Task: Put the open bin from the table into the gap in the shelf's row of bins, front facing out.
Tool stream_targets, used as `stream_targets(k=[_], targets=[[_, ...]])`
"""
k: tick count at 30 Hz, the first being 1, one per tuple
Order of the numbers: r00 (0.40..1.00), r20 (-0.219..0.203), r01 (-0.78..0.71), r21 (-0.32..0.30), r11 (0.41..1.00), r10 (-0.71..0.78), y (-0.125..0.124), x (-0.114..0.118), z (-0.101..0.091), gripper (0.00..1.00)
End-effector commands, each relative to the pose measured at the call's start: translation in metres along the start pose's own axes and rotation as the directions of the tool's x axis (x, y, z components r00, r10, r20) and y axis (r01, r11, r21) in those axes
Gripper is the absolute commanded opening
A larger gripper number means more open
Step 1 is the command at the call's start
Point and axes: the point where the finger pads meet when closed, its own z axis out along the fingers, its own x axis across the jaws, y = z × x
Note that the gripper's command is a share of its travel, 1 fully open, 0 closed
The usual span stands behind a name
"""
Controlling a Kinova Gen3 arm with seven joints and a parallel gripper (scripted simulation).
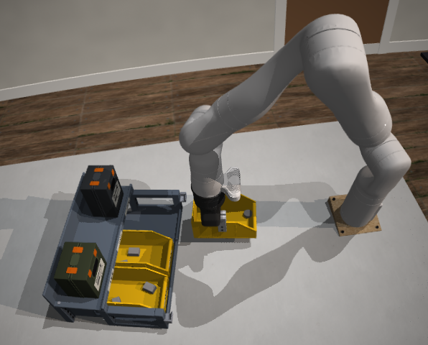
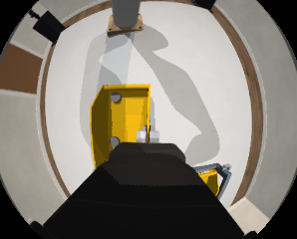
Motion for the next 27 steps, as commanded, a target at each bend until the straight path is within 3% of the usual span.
stream_targets(k=[1, 27], targets=[[1.000, -0.001, -0.006, -0.003, 1.000, 0.006, 0.0005, -0.0029, -0.0011, 0.00], [1.000, -0.001, -0.002, -0.003, 1.000, 0.002, -0.0003, -0.0065, -0.0010, 0.00]])
